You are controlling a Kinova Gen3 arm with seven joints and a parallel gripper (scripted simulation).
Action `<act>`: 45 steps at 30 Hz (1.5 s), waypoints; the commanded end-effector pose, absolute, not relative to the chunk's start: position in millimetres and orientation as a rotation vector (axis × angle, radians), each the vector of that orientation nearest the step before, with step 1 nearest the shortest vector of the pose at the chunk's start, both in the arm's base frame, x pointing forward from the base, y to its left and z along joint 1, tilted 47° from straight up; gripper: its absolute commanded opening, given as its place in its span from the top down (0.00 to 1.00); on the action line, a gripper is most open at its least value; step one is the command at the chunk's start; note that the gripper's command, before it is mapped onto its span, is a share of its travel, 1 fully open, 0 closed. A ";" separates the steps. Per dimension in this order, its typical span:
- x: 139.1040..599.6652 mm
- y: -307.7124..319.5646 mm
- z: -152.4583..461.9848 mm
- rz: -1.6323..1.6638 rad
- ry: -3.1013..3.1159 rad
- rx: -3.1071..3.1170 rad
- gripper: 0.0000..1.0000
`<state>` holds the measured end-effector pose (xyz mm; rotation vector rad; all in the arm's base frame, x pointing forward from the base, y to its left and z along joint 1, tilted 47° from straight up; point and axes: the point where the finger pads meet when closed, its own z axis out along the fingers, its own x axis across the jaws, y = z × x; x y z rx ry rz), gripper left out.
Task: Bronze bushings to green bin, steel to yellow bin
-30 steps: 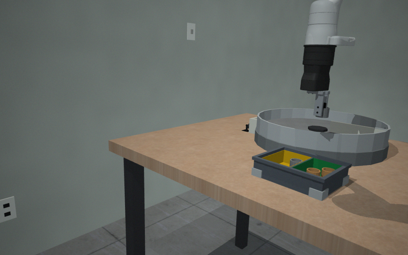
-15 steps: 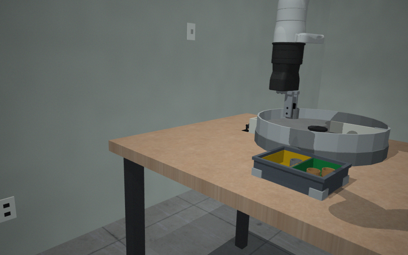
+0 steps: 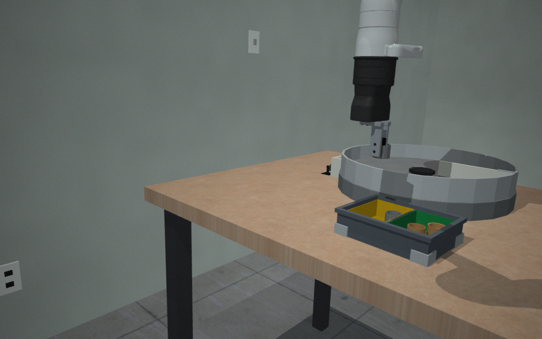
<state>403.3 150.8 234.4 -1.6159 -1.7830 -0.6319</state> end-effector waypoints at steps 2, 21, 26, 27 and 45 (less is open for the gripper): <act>403.8 150.0 234.7 -0.634 -1.782 -1.618 1.00; 397.5 182.7 204.0 -0.634 -1.783 -1.618 1.00; 396.3 189.3 197.9 -0.634 -1.783 -1.618 1.00; 395.7 192.5 194.8 -0.634 -1.783 -1.618 1.00; 391.3 215.4 173.3 -0.634 -1.782 -1.618 1.00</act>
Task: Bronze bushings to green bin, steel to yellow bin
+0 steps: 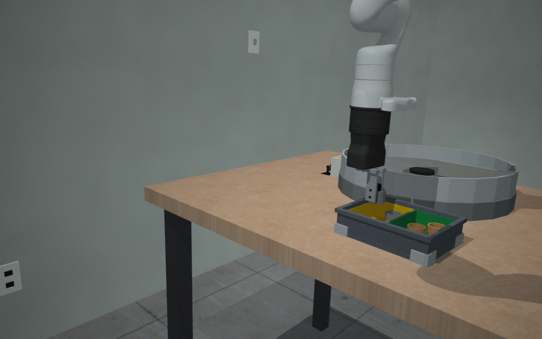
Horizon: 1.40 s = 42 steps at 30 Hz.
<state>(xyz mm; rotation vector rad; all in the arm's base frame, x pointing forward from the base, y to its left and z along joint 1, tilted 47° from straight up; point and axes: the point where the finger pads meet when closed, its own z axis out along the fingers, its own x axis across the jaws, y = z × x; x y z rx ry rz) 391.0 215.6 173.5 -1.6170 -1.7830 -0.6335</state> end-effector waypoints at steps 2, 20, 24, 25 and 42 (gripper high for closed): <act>391.3 215.4 173.3 -0.634 -1.782 -1.618 1.00; 389.8 224.3 165.4 -0.634 -1.782 -1.618 1.00; 389.8 224.3 165.4 -0.634 -1.782 -1.618 1.00; 389.8 224.3 165.4 -0.634 -1.782 -1.618 1.00; 388.1 232.9 157.3 -0.634 -1.782 -1.618 1.00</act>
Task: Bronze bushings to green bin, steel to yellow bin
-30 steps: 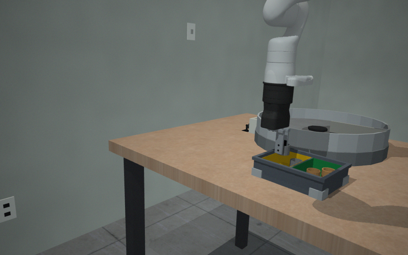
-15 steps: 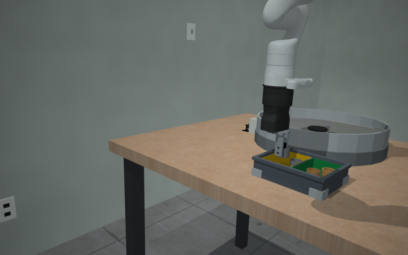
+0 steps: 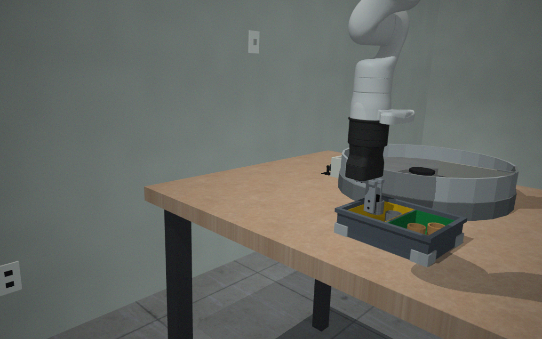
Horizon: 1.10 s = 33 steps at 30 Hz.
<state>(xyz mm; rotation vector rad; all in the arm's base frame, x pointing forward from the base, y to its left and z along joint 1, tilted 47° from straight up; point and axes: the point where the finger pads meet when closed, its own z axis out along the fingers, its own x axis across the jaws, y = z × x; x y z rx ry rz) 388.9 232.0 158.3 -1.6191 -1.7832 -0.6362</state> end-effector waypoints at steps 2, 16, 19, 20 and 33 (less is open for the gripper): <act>388.1 232.9 157.3 -0.634 -1.782 -1.618 1.00; 387.1 238.1 152.4 -0.634 -1.783 -1.618 1.00; 386.6 240.7 149.9 -0.634 -1.782 -1.618 1.00; 386.4 241.6 149.1 -0.634 -1.782 -1.618 1.00; 385.7 245.9 145.1 -0.634 -1.783 -1.618 1.00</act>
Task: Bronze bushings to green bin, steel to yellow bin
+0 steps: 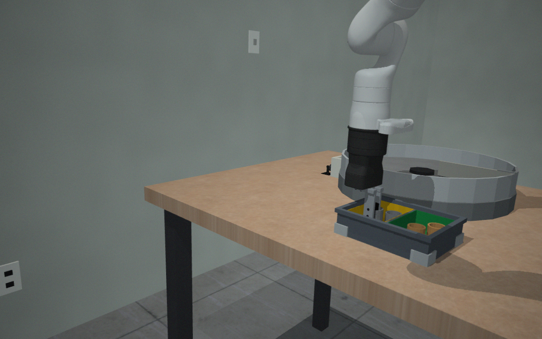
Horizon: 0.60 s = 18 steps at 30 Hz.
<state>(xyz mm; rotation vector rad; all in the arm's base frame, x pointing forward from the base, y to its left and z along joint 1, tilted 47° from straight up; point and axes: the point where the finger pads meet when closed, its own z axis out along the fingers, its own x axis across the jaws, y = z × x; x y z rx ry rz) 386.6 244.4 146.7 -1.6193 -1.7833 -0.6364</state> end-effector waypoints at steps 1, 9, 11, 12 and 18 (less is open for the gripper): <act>385.7 245.9 145.1 -0.634 -1.783 -1.618 1.00; 385.0 249.4 141.8 -0.634 -1.782 -1.618 1.00; 384.8 250.3 141.0 -0.634 -1.782 -1.618 1.00; 384.8 250.3 141.0 -0.634 -1.782 -1.618 1.00; 384.8 250.3 141.0 -0.634 -1.782 -1.618 1.00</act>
